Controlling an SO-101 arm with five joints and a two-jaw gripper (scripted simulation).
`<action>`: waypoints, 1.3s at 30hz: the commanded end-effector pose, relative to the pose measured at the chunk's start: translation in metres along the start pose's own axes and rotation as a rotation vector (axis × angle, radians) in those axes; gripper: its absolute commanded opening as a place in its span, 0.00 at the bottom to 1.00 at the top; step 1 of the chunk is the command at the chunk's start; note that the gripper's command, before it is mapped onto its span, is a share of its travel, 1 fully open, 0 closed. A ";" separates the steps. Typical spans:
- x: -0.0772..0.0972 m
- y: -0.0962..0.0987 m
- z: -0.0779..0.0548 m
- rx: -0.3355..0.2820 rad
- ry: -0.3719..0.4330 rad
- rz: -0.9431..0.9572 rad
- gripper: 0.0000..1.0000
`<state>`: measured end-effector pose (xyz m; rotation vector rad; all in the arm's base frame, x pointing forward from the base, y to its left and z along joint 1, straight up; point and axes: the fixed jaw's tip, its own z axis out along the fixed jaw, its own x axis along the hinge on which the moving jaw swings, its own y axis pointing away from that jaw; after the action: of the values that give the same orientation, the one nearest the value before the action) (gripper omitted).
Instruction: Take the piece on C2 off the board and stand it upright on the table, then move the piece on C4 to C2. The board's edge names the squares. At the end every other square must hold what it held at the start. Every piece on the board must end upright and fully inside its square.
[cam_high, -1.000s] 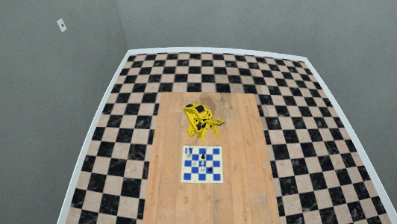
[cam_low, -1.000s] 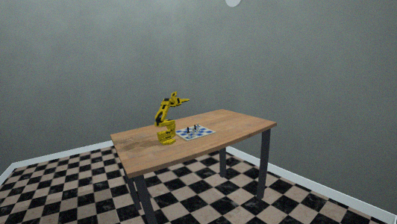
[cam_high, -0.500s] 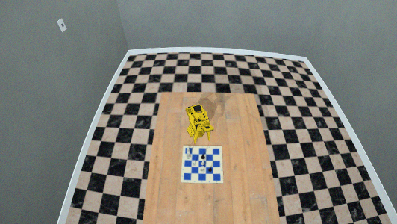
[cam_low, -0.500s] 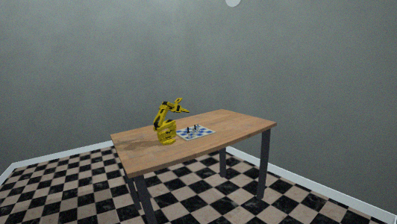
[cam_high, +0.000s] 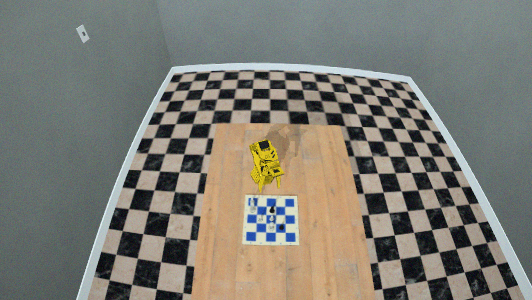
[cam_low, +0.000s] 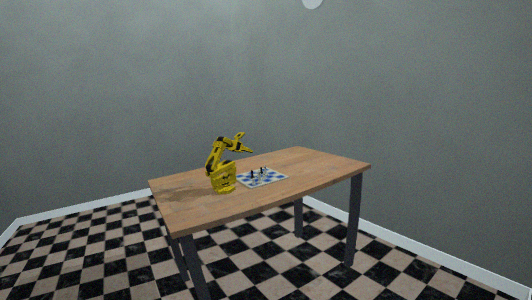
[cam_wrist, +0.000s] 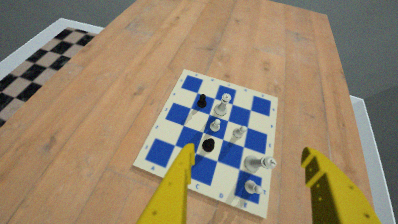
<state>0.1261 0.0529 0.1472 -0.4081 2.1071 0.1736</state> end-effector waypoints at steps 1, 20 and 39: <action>0.004 -0.002 0.002 0.010 0.016 0.014 0.40; 0.004 -0.002 0.002 0.009 0.017 0.013 0.40; -0.010 0.008 0.005 -0.052 0.246 -0.027 0.29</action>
<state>0.1320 0.0596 0.1501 -0.4773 2.2770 0.1651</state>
